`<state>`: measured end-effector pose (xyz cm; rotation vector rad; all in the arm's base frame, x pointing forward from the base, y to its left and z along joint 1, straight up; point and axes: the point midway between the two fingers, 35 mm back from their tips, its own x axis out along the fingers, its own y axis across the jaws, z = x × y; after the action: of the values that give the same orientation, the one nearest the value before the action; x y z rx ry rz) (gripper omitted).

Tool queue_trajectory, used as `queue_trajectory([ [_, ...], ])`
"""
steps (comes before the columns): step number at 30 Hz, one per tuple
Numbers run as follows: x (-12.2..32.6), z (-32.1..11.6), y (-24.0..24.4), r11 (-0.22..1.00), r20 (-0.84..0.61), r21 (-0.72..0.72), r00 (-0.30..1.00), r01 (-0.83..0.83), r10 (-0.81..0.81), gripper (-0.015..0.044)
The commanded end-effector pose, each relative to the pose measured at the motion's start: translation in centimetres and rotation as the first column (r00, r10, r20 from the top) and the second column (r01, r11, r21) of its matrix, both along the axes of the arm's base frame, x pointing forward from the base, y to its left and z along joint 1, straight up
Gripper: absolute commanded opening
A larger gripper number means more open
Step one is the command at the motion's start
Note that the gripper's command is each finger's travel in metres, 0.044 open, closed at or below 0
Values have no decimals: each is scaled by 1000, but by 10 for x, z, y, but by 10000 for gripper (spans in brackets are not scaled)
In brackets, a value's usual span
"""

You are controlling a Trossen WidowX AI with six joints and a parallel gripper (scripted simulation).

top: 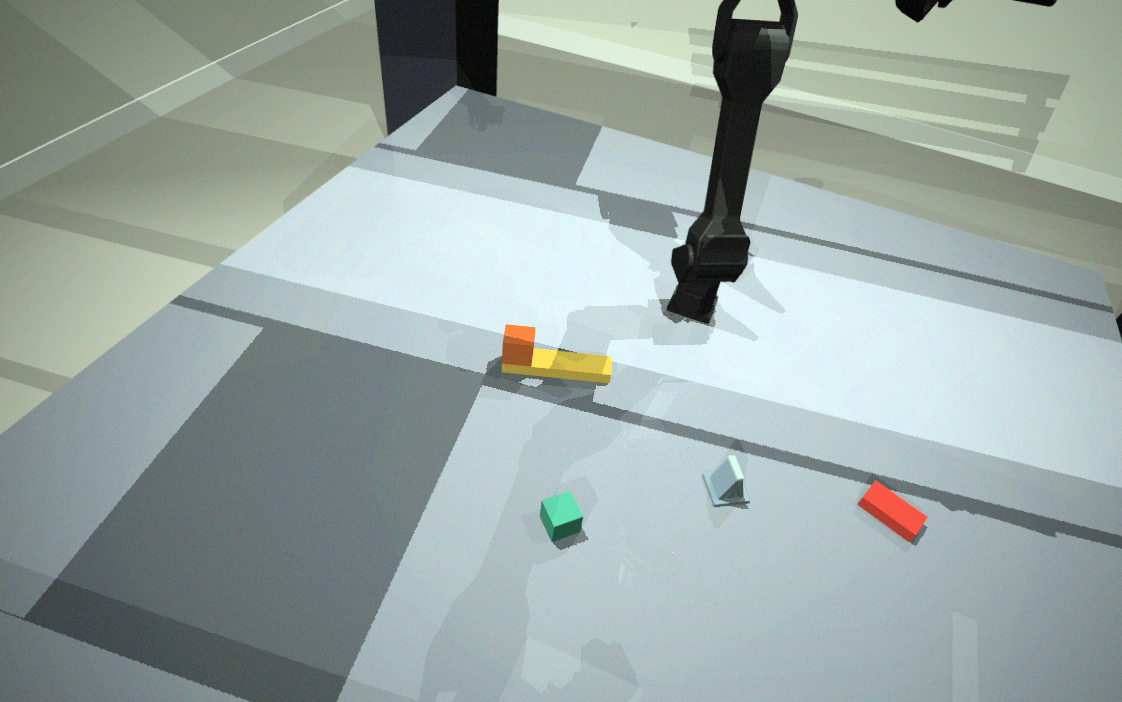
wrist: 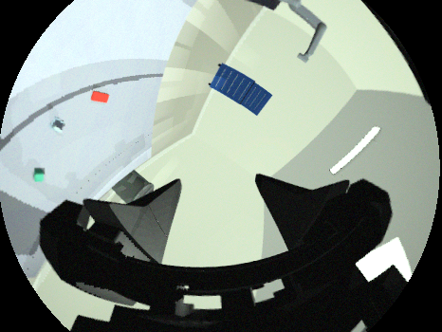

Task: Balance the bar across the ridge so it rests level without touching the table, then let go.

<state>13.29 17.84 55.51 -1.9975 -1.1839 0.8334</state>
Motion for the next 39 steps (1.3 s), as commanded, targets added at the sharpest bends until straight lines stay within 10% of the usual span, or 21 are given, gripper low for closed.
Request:
queue_trajectory([
  [1, 1, -1, 0, 1000, -2, -2, 1000, 4, -4, 374],
  [39, 166, -199, -134, 671, -330, -497, 595, 550, -733, 315],
])
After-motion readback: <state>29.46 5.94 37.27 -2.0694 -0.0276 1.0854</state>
